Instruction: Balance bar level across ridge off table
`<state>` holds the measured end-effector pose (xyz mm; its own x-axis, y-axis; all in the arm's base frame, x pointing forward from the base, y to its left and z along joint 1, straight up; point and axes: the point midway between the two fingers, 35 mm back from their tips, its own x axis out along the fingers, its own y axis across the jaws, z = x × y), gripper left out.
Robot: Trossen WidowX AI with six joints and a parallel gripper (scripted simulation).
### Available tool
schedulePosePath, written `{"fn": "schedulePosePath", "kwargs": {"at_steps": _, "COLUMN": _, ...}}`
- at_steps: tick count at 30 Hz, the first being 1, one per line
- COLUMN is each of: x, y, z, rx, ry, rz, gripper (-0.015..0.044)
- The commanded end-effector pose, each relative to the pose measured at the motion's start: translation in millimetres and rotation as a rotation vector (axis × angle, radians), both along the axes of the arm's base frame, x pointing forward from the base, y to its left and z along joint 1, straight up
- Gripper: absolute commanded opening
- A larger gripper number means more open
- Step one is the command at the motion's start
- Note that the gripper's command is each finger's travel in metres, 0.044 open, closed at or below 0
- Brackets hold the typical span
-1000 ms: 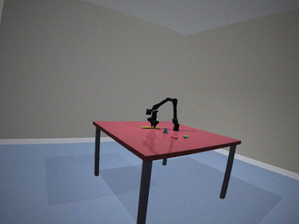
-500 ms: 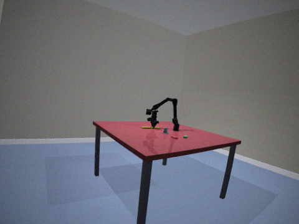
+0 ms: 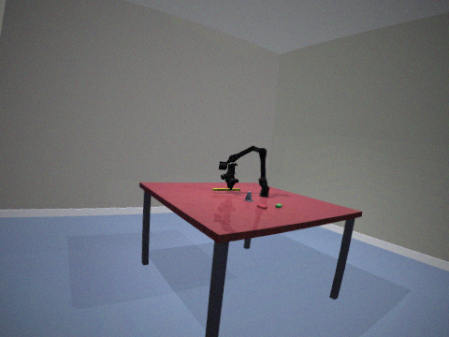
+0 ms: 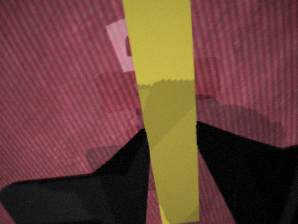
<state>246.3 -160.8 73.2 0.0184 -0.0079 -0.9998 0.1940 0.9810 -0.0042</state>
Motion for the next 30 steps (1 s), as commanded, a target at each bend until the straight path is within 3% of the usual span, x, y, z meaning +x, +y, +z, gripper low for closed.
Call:
{"fn": "schedulePosePath", "kwargs": {"at_steps": 1, "x": 1.6, "y": -1.2, "z": 15.0, "rx": -0.009, "ry": -0.012, "rz": -0.001, "gripper": 0.0}}
{"fn": "schedulePosePath", "kwargs": {"at_steps": 30, "x": -4.8, "y": 2.4, "z": 89.1, "rx": -0.009, "ry": -0.008, "rz": -0.003, "gripper": 0.0}}
